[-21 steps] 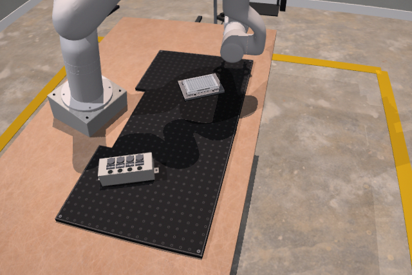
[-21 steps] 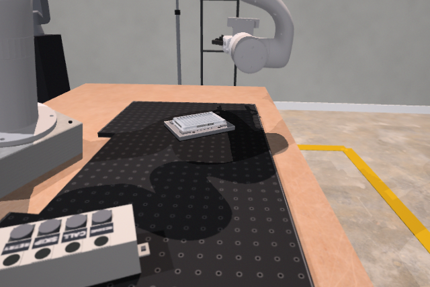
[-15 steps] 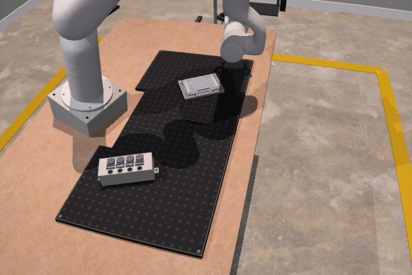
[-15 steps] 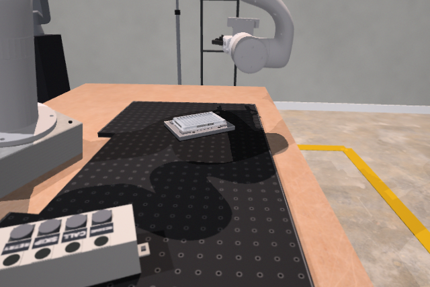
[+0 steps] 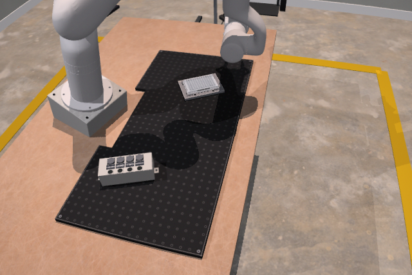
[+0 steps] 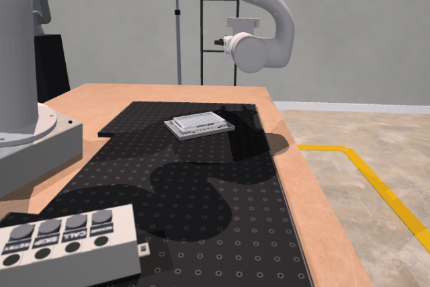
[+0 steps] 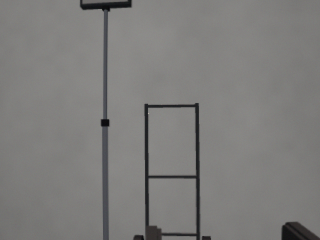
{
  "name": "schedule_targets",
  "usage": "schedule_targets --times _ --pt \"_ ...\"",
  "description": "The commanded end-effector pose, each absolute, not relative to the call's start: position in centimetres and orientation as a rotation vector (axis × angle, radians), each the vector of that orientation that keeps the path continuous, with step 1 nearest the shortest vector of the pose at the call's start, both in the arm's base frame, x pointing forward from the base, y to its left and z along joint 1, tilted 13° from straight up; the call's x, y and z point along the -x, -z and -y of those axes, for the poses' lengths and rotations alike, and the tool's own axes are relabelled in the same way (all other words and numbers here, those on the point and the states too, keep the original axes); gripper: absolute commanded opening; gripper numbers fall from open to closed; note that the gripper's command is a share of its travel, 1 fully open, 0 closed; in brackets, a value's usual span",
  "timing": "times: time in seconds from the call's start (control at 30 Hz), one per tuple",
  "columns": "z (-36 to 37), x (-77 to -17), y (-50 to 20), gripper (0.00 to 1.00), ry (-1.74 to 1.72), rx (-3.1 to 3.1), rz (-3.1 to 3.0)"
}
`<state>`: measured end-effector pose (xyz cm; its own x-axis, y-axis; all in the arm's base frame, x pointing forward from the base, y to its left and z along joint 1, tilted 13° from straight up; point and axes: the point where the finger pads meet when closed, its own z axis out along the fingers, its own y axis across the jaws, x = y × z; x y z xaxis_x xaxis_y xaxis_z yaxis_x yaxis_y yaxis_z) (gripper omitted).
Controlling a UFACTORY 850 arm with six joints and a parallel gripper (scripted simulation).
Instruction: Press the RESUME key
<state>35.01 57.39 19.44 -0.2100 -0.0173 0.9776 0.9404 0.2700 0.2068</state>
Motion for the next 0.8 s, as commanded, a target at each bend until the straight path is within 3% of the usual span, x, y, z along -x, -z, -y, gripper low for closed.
schedule_targets --times 0.0,0.77 --pt "-56.2 -36.4 -19.4 0.00 1.224 0.876 1.564" --pt "-50.6 -41.2 -18.6 0.00 1.483 0.747 1.890"
